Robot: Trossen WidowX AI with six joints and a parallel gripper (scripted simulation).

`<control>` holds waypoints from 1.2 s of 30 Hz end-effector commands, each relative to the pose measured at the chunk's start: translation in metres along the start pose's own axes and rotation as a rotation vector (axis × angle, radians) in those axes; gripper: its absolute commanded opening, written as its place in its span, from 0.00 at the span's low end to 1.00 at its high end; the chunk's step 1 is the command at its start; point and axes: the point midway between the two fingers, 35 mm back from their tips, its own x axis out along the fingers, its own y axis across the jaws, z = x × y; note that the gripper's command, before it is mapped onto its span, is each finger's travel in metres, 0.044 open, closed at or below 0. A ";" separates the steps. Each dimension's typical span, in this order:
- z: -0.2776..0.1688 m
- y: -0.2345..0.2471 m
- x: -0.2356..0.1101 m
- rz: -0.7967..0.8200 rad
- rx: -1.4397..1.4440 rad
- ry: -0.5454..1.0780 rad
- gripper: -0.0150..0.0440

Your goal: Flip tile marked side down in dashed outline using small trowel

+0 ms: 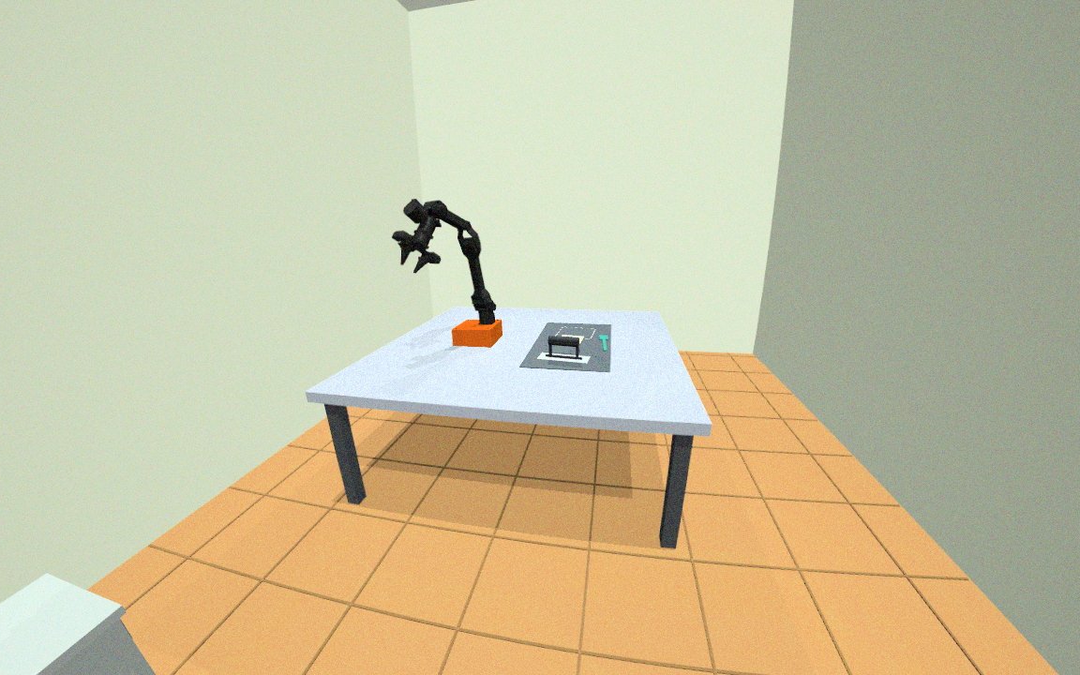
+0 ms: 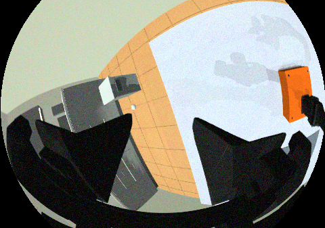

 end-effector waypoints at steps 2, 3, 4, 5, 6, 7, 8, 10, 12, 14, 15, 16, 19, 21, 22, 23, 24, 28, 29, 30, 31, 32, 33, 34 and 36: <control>-0.025 -0.007 0.010 -0.030 -0.142 0.045 0.71; -0.031 -0.009 0.011 -0.036 -0.172 0.055 0.71; -0.036 -0.011 0.013 -0.041 -0.203 0.064 0.71; -0.041 -0.012 0.014 -0.046 -0.233 0.074 0.71; -0.047 -0.015 0.015 -0.050 -0.260 0.084 0.71; -0.053 -0.016 0.016 -0.054 -0.284 0.093 0.71; -0.058 -0.018 0.017 -0.057 -0.308 0.102 0.71; -0.069 -0.022 0.019 -0.064 -0.354 0.120 0.71; -0.079 -0.027 0.020 -0.071 -0.401 0.138 0.71; -0.089 -0.031 0.021 -0.076 -0.444 0.154 0.71; -0.093 -0.032 0.022 -0.078 -0.460 0.160 0.71; -0.095 -0.034 0.022 -0.080 -0.478 0.165 0.71; -0.108 -0.040 0.025 -0.087 -0.559 0.185 0.71; -0.117 -0.045 0.027 -0.091 -0.620 0.201 0.71; -0.122 -0.048 0.028 -0.094 -0.651 0.209 0.71; -0.126 -0.051 0.029 -0.096 -0.682 0.217 0.71; -0.130 -0.053 0.030 -0.097 -0.710 0.225 0.71; -0.150 -0.064 0.033 -0.105 -0.827 0.258 0.71; -0.155 -0.067 0.033 -0.107 -0.856 0.266 0.71; -0.160 -0.070 0.034 -0.108 -0.886 0.274 0.71; -0.165 -0.073 0.034 -0.110 -0.915 0.283 0.71; -0.170 -0.076 0.035 -0.111 -0.944 0.291 0.71; -0.175 -0.079 0.035 -0.112 -0.973 0.299 0.71; -0.179 -0.083 0.036 -0.113 -1.002 0.308 0.71; -0.189 -0.089 0.036 -0.113 -1.058 0.325 0.71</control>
